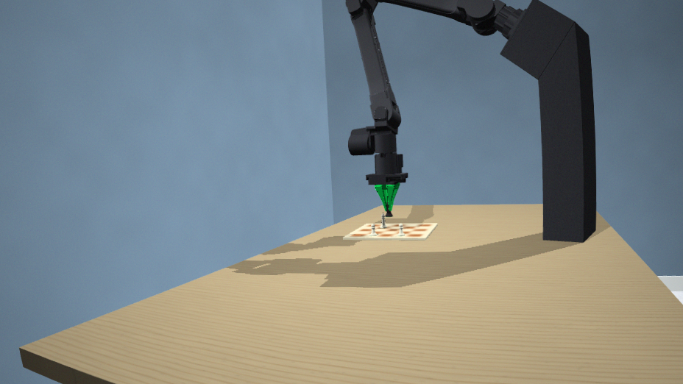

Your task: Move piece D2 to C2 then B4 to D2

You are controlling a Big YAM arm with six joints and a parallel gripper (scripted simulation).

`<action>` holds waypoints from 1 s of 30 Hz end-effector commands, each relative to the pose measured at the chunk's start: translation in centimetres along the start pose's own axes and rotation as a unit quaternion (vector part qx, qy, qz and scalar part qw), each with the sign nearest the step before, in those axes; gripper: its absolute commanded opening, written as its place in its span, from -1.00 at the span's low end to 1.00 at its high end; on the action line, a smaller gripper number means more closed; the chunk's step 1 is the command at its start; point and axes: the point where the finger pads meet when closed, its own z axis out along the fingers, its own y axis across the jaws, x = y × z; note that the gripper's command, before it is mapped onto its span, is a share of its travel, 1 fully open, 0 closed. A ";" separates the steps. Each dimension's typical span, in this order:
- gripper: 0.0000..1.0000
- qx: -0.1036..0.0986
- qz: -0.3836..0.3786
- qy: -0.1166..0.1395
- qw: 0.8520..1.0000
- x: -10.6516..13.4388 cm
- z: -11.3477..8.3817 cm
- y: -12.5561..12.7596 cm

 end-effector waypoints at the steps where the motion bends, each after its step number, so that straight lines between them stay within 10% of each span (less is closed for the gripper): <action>1: -1.00 0.001 -0.007 -0.003 1.000 -0.3 2.0 -0.5; 30: -1.00 0.006 -0.013 0.003 1.000 0.6 4.2 -1.1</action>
